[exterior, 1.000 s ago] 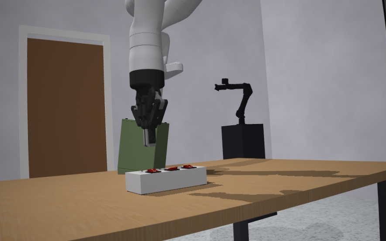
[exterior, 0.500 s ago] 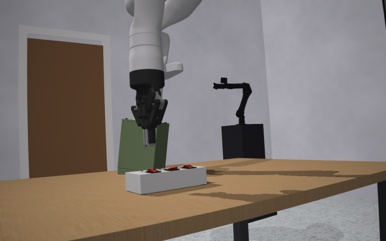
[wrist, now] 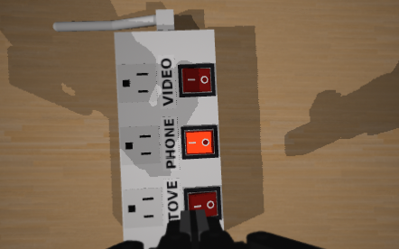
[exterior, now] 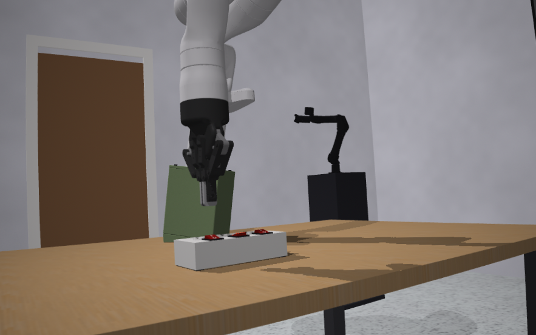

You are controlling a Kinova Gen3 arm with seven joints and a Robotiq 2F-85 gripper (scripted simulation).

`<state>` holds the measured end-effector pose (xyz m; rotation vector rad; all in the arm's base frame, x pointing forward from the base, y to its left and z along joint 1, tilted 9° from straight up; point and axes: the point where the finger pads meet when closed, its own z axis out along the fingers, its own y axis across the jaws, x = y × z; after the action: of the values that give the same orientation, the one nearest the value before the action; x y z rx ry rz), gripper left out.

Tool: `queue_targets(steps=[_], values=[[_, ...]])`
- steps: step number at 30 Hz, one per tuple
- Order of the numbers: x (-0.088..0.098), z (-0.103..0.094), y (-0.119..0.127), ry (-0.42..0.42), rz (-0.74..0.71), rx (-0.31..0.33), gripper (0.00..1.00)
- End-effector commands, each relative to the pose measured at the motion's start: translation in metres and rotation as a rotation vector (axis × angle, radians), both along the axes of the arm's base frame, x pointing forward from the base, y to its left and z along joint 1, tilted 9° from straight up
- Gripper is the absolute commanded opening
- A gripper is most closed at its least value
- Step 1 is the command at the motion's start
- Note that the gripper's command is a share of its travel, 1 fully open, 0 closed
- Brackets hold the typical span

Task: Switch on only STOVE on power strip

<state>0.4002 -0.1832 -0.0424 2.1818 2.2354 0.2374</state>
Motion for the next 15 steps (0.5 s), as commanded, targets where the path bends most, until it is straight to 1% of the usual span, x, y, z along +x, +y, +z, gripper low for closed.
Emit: queue_targets(steps=[1,15], values=[[0.000,-0.001,0.000,0.001,-0.001,0.000,0.00],[0.002,-0.016,0.001,0.001,-0.001,0.000,0.00]])
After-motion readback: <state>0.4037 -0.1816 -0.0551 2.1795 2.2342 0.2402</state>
